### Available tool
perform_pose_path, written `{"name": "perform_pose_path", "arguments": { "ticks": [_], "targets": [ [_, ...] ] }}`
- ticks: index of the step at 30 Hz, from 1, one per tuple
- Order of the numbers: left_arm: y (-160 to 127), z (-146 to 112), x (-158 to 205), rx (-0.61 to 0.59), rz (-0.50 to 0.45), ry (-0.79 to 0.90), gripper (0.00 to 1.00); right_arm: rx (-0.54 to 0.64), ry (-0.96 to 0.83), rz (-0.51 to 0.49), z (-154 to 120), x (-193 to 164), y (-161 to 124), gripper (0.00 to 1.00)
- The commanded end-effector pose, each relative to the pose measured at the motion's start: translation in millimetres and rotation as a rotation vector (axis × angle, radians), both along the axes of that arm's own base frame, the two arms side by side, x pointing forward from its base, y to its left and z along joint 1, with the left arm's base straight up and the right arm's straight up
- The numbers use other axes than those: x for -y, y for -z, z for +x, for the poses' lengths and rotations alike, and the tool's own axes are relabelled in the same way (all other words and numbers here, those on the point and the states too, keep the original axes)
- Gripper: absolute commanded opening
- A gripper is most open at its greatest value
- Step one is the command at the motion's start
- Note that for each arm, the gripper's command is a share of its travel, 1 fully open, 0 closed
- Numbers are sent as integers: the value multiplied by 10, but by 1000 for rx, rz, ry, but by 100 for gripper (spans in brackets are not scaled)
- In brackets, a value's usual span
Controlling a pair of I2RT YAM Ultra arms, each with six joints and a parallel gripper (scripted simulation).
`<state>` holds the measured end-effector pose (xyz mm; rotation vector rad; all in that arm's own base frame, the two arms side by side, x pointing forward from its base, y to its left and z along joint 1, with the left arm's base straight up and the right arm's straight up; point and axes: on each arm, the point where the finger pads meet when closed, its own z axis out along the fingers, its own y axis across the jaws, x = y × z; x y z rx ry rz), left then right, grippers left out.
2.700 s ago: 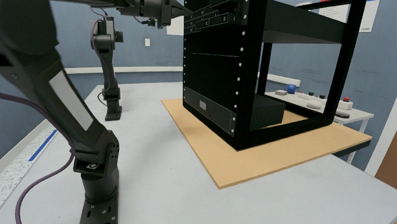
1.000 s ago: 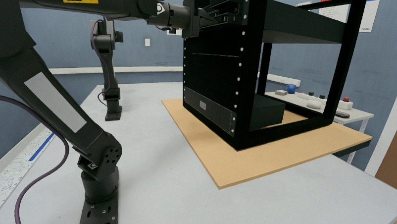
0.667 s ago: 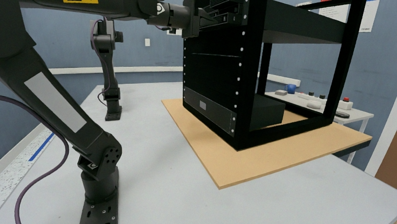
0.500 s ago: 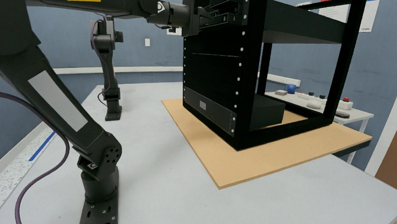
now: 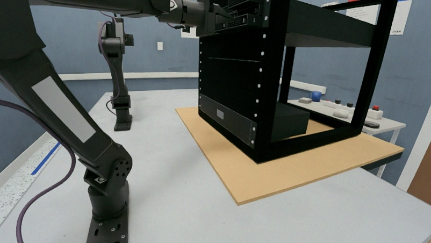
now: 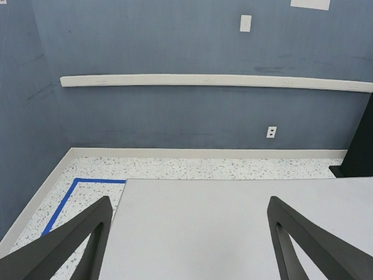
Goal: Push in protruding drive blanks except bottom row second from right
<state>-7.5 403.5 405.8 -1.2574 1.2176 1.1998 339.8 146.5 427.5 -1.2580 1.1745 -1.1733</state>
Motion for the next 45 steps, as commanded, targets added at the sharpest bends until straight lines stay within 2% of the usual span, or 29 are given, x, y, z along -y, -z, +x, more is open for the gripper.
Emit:
{"name": "perform_pose_path", "arguments": {
  "ticks": [1,8,10,14,15,26,28,31,32,45],
  "targets": [
    [-101,-23,57,-11,36,0,100,47,15,45,-76,100,-251,0],
    [-101,-23,57,-11,36,0,100,37,5,35,105,28,-154,0],
    [-101,-23,57,-11,36,0,100,61,5,54,34,89,-254,0],
    [-101,-23,57,-11,36,0,100,65,-4,58,6,70,-273,0],
    [-101,-23,57,-11,36,0,100,47,-5,43,66,19,-195,0],
    [-101,-23,57,-11,36,0,100,37,5,35,212,25,-151,0],
    [-101,-23,57,-11,36,0,100,66,3,56,115,88,-277,0],
    [-101,-23,57,-11,36,0,100,66,0,56,111,78,-277,0],
    [-101,-23,57,-11,36,0,100,47,-2,42,171,24,-196,0],
    [-101,-23,57,-11,36,0,100,47,-2,42,172,23,-194,0]
  ]
}}
